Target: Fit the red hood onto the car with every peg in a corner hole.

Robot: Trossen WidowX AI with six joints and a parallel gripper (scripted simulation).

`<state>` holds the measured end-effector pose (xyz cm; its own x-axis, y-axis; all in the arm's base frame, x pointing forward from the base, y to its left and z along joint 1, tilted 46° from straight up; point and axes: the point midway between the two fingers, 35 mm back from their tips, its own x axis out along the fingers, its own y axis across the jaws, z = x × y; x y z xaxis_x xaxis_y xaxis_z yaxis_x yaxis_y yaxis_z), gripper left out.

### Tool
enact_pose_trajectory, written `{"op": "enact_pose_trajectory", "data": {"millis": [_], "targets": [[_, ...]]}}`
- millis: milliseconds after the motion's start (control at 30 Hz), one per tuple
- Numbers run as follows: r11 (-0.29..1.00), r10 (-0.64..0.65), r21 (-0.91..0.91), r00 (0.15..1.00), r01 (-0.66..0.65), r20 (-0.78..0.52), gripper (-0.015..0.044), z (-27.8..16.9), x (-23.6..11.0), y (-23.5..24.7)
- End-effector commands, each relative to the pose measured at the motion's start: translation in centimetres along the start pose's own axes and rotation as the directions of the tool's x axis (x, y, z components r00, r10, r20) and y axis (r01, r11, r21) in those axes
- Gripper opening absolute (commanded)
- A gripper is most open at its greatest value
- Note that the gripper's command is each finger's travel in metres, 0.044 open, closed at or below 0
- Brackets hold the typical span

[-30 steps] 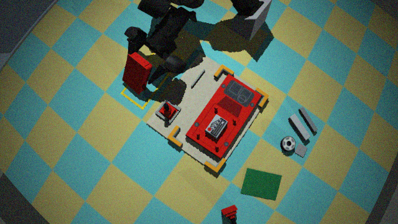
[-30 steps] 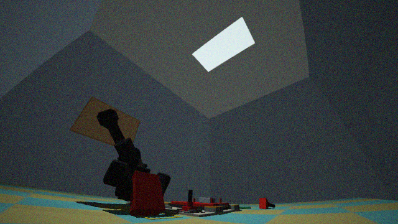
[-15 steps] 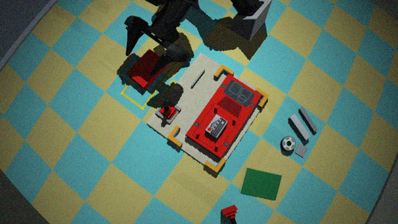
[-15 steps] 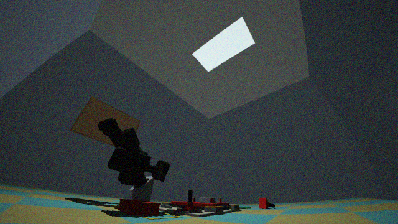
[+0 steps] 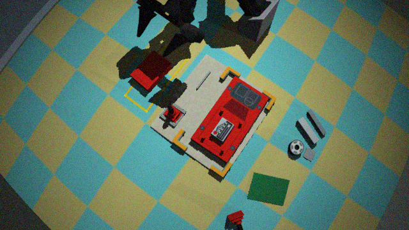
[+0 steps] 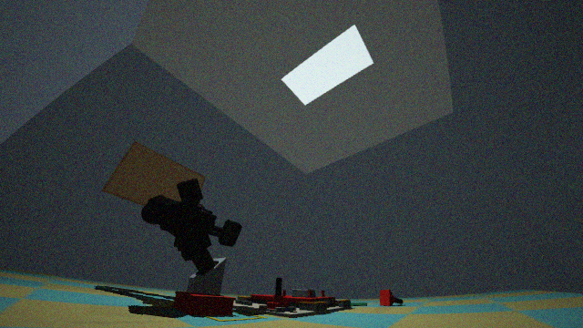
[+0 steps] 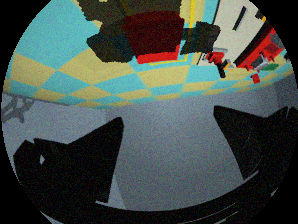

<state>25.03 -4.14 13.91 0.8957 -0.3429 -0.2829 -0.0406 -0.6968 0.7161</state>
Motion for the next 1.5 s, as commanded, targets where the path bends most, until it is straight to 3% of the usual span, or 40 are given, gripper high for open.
{"op": "enact_pose_trajectory", "data": {"millis": [0,233,433,500,567,633,700,833,967,1100,1267,1467], "targets": [[1.0,-0.014,-0.014,1.0,0.014,0.007,0.044,0.2,0.2,-0.3],[1.0,-0.014,-0.014,1.0,0.014,0.007,0.044,0.2,0.2,-0.3],[1.0,-0.014,-0.014,1.0,0.014,0.007,0.0282,0.2,0.2,-0.3],[0.995,-0.031,-0.092,0.999,0.034,0.035,0.0335,0.1,0.4,-0.4],[0.949,-0.073,-0.299,0.991,0.104,0.113,0.0387,0.1,1.0,-0.5],[0.84,-0.113,-0.504,0.973,0.201,0.199,0.044,0.0,1.6,-0.7],[0.676,-0.147,-0.671,0.948,0.305,0.284,0.044,0.0,2.1,-0.8],[0.223,-0.179,-0.845,0.873,0.486,0.454,0.044,0.0,3.1,-0.9],[-0.298,-0.166,-0.778,0.772,0.553,0.613,0.044,0.1,3.9,-0.7],[-0.732,-0.119,-0.514,0.659,0.448,0.743,0.044,0.1,4.7,-0.5],[-0.936,-0.061,-0.245,0.57,0.251,0.819,0.044,-0.2,5.4,-0.2],[-1.0,-0.006,0.001,0.501,-0.013,0.865,0.044,-0.5,6.1,0.1]]}}
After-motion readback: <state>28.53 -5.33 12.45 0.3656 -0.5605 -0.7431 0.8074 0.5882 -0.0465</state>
